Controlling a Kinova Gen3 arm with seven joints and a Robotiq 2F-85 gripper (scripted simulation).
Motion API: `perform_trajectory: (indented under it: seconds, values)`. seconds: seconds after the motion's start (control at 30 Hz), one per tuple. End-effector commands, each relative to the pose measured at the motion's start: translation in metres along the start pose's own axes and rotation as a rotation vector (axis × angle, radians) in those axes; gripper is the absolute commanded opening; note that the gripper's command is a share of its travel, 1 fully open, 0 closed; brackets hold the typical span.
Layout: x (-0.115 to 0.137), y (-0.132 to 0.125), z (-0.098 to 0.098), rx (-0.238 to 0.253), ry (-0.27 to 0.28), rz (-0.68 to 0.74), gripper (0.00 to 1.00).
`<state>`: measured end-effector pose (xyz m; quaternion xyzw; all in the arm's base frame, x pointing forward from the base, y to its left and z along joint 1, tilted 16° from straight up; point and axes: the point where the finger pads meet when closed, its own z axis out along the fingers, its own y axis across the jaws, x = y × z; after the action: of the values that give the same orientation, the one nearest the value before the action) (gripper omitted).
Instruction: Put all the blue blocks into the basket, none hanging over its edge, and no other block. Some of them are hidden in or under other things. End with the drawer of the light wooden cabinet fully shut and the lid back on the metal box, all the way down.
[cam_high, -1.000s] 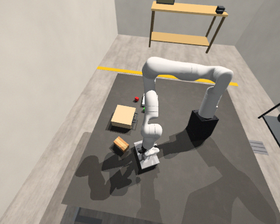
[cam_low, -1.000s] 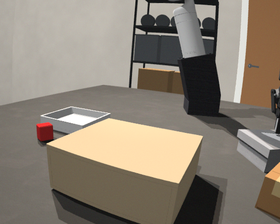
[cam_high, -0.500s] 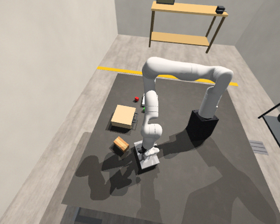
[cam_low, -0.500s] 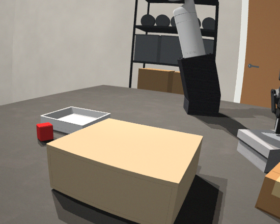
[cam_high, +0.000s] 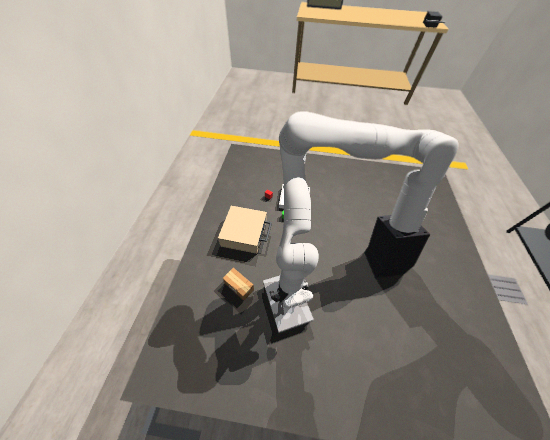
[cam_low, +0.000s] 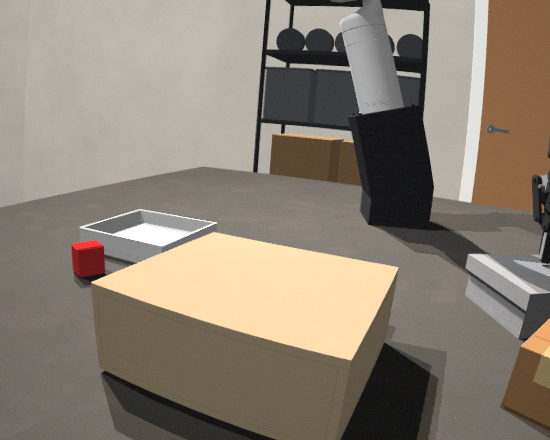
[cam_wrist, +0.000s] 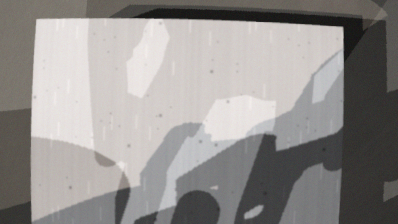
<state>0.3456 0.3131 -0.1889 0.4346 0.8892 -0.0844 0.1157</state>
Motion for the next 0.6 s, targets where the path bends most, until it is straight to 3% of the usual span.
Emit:
perform_trajectory:
  seconds: [0.0, 0.27, 0.3, 0.57]
  values:
    - [0.0002, 0.0008, -0.001, -0.002, 0.0, 0.0, 0.48]
    - [0.0002, 0.0008, -0.001, -0.002, 0.0, 0.0, 0.48]
    - [0.0002, 0.0008, -0.001, -0.002, 0.0, 0.0, 0.1]
    - [0.0002, 0.0008, -0.001, -0.002, 0.0, 0.0, 0.1]
